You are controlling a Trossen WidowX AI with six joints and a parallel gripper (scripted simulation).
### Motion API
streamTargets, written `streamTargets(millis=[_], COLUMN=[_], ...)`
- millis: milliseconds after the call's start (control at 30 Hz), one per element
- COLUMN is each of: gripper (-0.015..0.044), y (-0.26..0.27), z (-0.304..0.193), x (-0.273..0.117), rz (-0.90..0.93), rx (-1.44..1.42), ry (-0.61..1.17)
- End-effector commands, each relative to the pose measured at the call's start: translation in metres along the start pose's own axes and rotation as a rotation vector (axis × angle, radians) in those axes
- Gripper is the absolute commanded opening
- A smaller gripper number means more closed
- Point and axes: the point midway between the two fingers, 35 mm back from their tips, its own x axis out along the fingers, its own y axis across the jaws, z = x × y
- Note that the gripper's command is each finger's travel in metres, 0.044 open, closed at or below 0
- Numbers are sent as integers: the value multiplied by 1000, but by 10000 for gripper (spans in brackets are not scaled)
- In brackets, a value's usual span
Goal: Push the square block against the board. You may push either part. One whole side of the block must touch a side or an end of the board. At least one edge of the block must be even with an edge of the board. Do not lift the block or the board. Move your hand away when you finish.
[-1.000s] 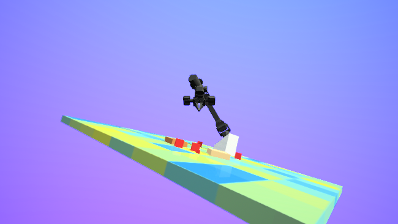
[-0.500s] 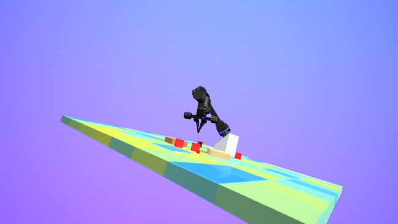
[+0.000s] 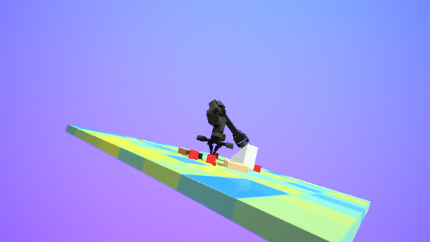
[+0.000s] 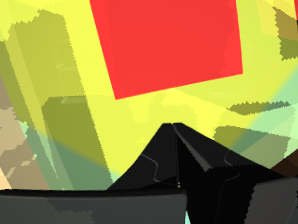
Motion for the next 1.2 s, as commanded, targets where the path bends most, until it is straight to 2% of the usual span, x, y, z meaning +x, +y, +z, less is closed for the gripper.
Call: streamTargets(millis=[0,1167], gripper=[0,0], y=[3,4], z=[-1,41], x=[12,11], rz=[-3,-3], rx=[-13,-11], ry=[6,4])
